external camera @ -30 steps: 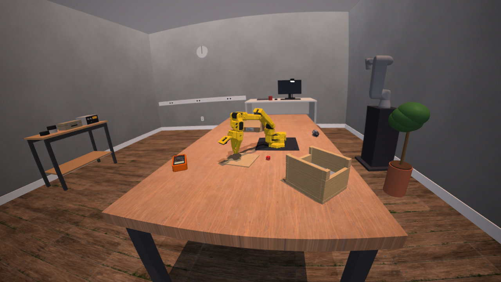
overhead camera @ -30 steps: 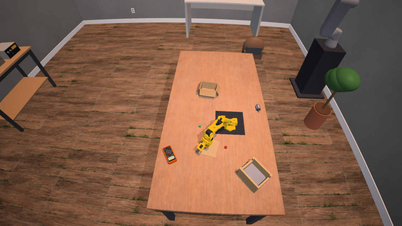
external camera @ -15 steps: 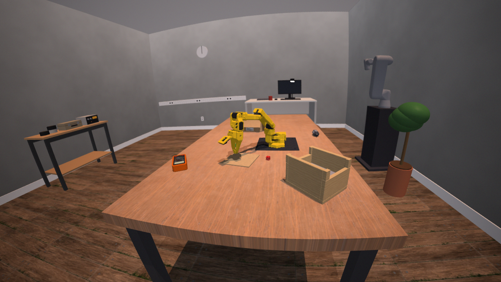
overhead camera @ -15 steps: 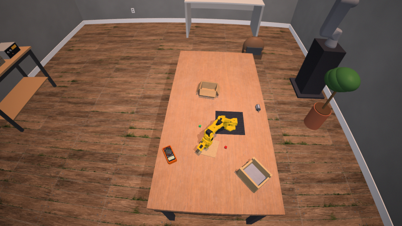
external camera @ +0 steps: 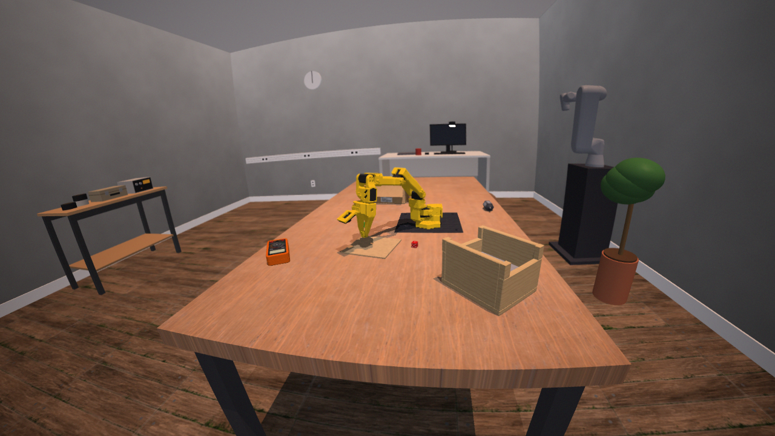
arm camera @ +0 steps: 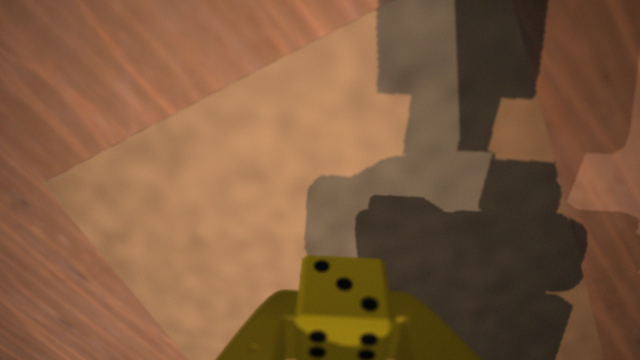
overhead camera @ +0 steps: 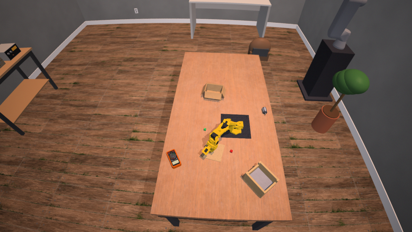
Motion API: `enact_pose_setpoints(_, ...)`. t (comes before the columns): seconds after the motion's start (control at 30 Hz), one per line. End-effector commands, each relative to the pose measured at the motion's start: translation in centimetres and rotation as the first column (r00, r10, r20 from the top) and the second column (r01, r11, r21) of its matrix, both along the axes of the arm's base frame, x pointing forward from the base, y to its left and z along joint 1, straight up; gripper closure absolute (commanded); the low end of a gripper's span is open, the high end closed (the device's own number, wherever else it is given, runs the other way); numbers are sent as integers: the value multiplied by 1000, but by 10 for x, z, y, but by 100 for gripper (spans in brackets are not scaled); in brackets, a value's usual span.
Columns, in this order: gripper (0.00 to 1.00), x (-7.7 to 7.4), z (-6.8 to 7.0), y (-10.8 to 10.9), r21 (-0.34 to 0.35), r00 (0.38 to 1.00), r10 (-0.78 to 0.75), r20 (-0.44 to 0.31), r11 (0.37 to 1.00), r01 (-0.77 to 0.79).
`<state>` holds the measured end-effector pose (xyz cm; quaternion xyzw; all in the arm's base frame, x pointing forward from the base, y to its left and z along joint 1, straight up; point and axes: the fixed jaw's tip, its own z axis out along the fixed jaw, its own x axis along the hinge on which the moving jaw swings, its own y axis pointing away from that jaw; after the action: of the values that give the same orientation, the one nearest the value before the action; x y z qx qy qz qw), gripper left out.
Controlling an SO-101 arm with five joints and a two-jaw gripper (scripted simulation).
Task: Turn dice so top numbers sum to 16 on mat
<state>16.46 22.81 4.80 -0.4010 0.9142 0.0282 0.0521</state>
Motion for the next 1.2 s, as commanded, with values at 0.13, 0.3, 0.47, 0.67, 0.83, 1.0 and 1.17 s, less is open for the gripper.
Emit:
enact_pose_setpoints(0.13, 100, -3, -6, -1, -22, 1000, 2, -19, 1000, -3)
enact_pose_setpoints(0.3, 100, -3, -9, -1, -30, 1000, 2, -25, 1000, -3)
enact_pose_setpoints(0.47, 100, -3, -10, -1, -31, 1000, 2, -26, 1000, -3)
enact_pose_setpoints(0.67, 100, -3, -11, -1, -34, 1000, 2, -28, 999, -3)
enact_pose_setpoints(0.83, 100, -3, -15, -1, -41, 999, 2, -33, 999, -3)
enact_pose_setpoints(1.0, 100, -3, -16, -1, -44, 999, 2, -35, 999, -3)
enact_pose_setpoints(1.17, 100, -3, -17, -1, -44, 999, 2, -36, 999, -3)
